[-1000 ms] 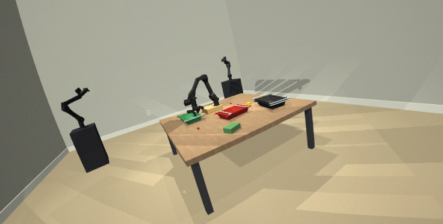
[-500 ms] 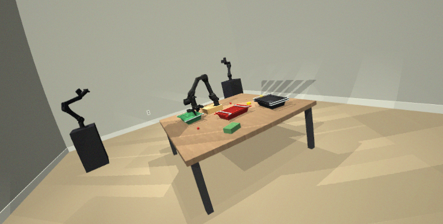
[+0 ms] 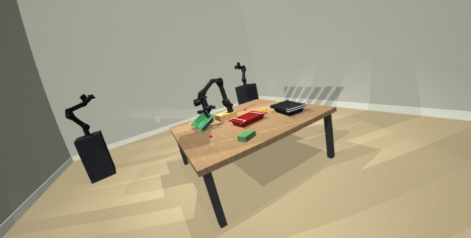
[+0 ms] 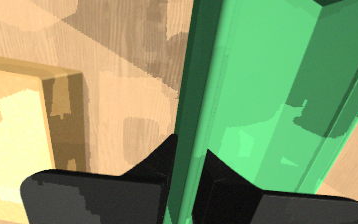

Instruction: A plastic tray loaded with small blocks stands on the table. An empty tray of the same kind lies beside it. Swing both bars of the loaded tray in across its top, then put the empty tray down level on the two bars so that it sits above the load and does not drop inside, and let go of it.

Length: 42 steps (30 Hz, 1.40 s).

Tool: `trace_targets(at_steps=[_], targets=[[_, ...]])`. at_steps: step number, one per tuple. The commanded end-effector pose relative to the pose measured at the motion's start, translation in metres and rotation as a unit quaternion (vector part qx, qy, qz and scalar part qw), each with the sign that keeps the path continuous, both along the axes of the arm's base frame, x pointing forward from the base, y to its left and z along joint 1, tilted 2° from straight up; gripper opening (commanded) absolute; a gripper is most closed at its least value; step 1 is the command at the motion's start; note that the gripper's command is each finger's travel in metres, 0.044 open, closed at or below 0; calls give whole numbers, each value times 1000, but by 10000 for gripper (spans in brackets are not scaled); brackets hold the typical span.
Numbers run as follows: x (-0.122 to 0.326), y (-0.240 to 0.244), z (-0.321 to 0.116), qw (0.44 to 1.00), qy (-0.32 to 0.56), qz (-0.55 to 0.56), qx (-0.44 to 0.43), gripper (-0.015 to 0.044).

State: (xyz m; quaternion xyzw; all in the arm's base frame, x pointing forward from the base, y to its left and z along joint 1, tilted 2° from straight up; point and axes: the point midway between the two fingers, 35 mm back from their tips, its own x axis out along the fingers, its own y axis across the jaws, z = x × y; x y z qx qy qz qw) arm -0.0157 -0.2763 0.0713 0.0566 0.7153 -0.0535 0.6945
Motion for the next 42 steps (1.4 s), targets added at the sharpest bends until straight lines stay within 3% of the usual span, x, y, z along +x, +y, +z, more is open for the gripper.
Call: trace_targets(at_steps=[1, 26, 42], targets=[[0, -11, 15, 1000, 1, 0, -16, 0], [0, -53, 100, 1000, 1, 0, -18, 0], [0, -54, 102, 1000, 1, 0, -18, 0]])
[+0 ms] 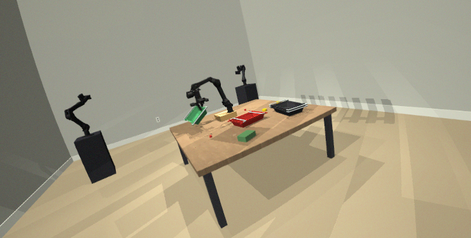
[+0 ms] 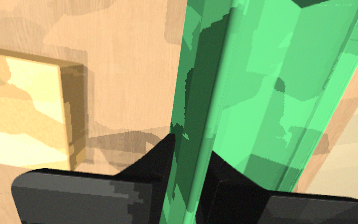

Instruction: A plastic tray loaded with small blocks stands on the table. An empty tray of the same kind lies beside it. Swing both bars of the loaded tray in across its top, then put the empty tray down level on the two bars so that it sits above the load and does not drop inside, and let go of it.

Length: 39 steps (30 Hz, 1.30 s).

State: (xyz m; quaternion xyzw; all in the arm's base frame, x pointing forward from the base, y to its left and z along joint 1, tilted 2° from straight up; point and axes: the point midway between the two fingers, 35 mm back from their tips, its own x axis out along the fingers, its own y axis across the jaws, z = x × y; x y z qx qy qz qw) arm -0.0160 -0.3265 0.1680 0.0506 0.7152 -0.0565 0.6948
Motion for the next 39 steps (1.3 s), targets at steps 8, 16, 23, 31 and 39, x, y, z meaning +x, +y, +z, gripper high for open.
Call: trace_targets(at_steps=[8, 16, 23, 31, 39], targets=[[0, -3, 5, 1000, 1, -2, -11, 0], [10, -4, 5, 1000, 1, 16, -11, 0], [38, -4, 4, 998, 0, 65, -10, 0], [70, -1, 4, 993, -1, 121, -9, 0], [101, 5, 3, 984, -3, 177, -7, 0]])
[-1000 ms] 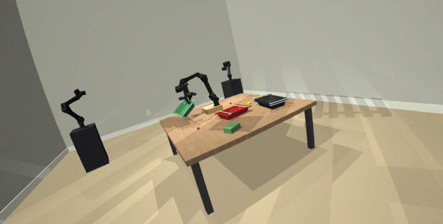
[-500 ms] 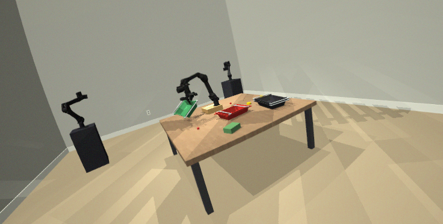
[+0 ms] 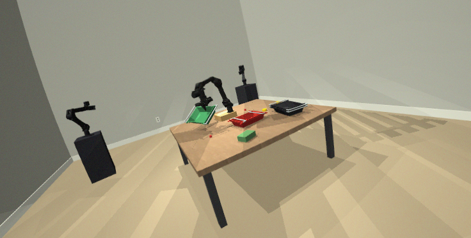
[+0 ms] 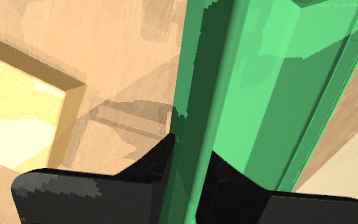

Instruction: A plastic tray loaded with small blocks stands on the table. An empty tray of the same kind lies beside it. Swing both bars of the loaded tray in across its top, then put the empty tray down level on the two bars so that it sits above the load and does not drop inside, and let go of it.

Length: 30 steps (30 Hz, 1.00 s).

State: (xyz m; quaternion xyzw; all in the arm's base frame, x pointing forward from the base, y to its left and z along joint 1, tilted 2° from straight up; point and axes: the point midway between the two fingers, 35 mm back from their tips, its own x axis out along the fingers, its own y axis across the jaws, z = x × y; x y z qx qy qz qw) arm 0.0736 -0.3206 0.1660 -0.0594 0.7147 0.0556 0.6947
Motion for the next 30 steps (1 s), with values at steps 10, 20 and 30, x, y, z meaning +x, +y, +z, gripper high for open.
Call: trace_targets(at_steps=[10, 20, 30], targets=[[50, 11, 4, 996, -6, 92, -8, 0], [87, 28, 3, 987, -6, 162, -6, 0], [122, 49, 2, 973, -7, 231, -4, 0]])
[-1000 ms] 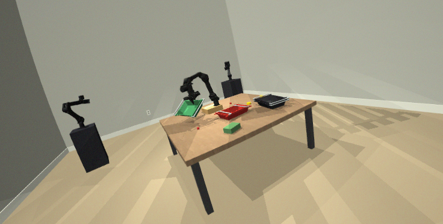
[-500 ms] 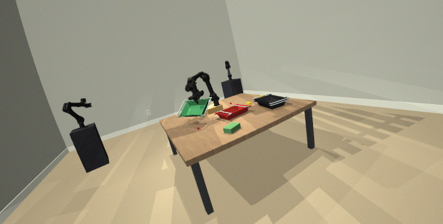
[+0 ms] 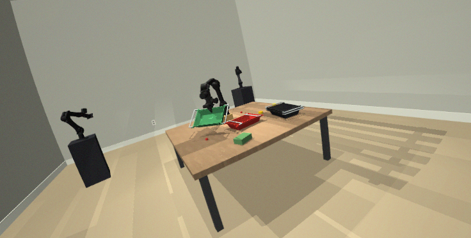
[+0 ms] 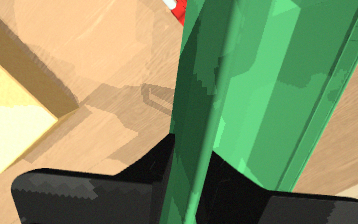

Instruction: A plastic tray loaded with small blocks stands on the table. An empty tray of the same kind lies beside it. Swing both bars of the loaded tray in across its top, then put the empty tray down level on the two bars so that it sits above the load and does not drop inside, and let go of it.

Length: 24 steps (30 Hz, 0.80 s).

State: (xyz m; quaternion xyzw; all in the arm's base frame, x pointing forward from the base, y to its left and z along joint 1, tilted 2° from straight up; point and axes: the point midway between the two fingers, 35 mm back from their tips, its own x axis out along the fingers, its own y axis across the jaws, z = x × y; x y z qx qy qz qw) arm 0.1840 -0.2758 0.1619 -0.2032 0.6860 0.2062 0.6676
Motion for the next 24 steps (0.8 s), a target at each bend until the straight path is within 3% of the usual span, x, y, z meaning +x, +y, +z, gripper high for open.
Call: trace_targets(at_steps=[1, 24], targets=[[15, 6, 6, 1000, -10, 28, -9, 0], [83, 70, 4, 982, -11, 190, -4, 0]])
